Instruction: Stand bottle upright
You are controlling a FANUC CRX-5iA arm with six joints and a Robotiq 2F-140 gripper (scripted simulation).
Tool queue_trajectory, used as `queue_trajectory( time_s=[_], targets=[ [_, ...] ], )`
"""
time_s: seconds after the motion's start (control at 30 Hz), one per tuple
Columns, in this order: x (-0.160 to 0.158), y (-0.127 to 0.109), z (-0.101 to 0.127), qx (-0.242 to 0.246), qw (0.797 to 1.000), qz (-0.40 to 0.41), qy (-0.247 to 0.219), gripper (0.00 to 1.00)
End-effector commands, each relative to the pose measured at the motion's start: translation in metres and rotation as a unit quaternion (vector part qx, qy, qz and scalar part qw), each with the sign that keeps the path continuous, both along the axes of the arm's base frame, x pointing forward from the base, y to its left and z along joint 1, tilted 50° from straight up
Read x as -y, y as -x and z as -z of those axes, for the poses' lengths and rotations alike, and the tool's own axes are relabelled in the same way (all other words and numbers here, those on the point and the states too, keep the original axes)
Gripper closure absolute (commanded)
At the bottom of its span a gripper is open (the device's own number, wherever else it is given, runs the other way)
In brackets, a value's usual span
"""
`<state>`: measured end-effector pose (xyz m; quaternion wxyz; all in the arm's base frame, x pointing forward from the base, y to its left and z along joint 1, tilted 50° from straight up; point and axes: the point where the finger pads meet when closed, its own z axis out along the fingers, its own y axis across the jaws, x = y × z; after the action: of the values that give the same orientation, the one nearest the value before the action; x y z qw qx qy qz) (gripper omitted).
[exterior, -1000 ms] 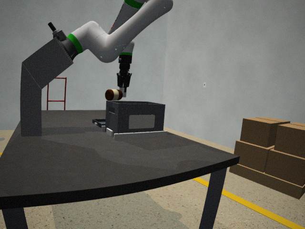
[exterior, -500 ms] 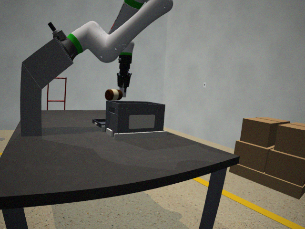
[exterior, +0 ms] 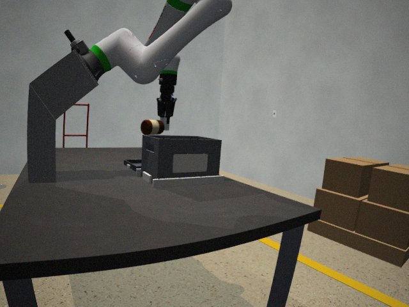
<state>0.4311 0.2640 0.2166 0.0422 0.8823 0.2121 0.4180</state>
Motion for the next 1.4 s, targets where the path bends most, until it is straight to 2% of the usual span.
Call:
queue_trajectory(
  time_s=[0.0, 0.5, 1.1, 1.37],
  targets=[
    [-0.0002, 0.0001, -0.0001, 0.000, 1.000, 0.000, 0.000, 1.00],
    [-0.0002, 0.0001, -0.0001, -0.001, 1.000, 0.005, -0.006, 1.00],
    [-0.0002, 0.0001, -0.0001, -0.012, 0.993, 0.074, -0.087, 1.00],
    [-0.0002, 0.0001, -0.0001, -0.013, 0.991, 0.084, -0.099, 1.00]
  ],
)
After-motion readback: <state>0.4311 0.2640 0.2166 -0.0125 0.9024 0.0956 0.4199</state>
